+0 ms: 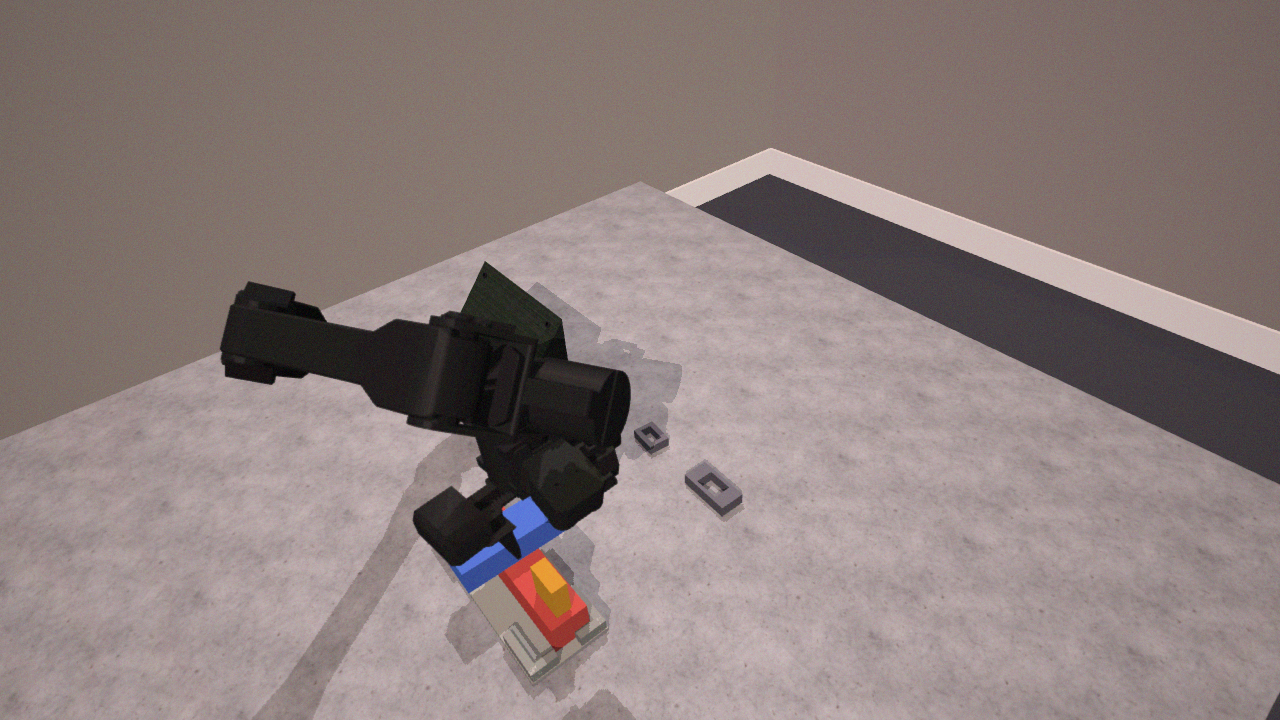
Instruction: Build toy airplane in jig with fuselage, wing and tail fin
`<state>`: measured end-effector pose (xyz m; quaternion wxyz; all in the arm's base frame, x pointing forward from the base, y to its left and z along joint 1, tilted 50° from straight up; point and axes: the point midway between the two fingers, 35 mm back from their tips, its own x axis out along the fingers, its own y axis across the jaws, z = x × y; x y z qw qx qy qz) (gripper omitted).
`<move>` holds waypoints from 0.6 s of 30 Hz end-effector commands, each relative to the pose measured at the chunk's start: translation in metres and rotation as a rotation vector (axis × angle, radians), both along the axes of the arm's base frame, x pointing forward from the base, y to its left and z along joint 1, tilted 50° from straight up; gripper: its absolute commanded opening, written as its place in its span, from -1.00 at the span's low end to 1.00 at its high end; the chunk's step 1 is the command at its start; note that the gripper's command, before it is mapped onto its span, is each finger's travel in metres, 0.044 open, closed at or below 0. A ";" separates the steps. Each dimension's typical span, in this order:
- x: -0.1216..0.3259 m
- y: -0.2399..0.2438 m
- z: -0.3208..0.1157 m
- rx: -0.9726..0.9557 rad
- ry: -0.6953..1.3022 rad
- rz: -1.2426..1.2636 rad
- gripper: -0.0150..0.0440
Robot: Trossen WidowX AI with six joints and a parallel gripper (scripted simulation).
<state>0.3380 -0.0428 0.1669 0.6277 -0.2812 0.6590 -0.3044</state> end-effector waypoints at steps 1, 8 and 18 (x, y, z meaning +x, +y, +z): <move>0.000 0.001 -0.001 0.003 0.003 -0.005 0.39; 0.000 0.000 0.000 0.003 0.003 -0.005 0.39; 0.001 0.000 0.000 0.003 0.003 -0.005 0.39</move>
